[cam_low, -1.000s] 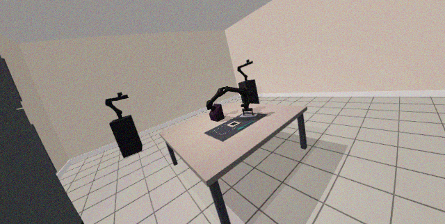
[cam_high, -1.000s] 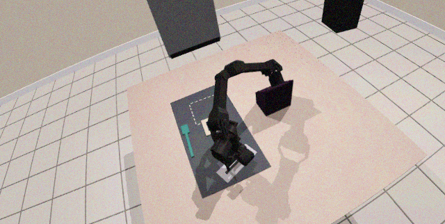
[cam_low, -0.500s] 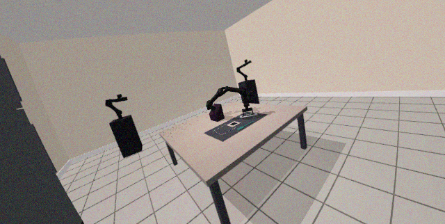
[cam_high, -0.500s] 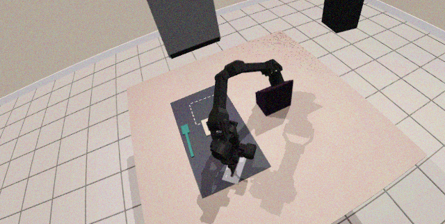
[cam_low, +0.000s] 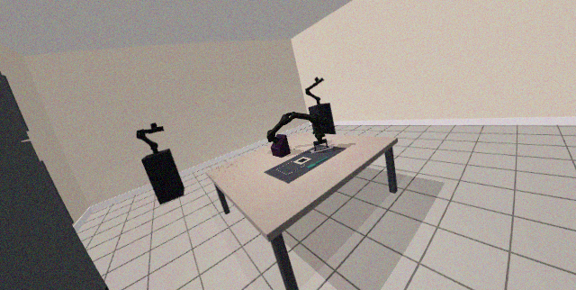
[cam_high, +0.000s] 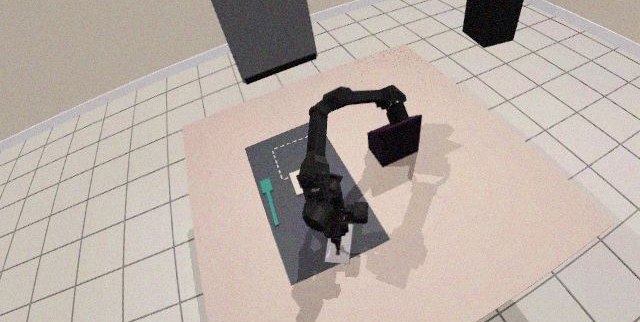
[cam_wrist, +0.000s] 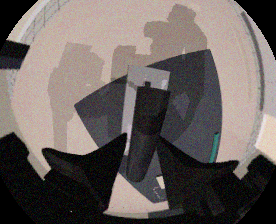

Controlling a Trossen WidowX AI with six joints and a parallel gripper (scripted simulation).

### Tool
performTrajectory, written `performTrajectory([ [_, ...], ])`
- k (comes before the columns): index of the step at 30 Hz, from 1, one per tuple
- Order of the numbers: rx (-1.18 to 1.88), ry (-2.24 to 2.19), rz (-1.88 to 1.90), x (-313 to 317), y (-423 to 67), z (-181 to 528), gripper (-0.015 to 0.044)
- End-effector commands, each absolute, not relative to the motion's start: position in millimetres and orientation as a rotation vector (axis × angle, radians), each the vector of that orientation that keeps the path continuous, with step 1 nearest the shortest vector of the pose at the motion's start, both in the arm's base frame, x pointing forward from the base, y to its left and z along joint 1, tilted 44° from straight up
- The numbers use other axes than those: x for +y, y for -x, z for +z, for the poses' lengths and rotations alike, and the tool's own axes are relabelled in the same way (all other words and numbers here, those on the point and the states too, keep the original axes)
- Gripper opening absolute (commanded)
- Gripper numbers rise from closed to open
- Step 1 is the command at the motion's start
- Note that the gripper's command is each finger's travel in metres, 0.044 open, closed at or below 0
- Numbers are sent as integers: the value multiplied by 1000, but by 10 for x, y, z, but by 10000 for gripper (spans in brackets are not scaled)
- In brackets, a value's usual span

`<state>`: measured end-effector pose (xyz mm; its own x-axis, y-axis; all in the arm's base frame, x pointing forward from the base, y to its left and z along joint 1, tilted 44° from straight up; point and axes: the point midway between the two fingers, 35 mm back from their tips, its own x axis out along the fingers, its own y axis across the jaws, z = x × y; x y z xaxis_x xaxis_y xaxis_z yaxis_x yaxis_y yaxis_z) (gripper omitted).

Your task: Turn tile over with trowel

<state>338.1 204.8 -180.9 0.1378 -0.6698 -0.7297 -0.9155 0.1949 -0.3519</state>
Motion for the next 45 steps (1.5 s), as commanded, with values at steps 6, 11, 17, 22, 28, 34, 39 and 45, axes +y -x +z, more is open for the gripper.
performTrajectory([
  [6, 1600, 1550, 362, 2044, -3378, -1808, 270],
  [11, 1600, 1550, 362, 2044, -3378, -1808, 270],
  [17, 1600, 1550, 362, 2044, -3378, -1808, 270],
  [22, 1600, 1553, 366, 2111, -3363, -1735, 270],
  [28, 1602, 1566, 380, 2337, -3290, -1468, 270],
  [34, 1599, 1527, 337, 2336, -3291, -1468, 270],
  [39, 1586, 1395, 193, 2336, -3292, -1468, 270],
  [45, 1558, 1234, 27, 2336, -3293, -1469, 270],
])
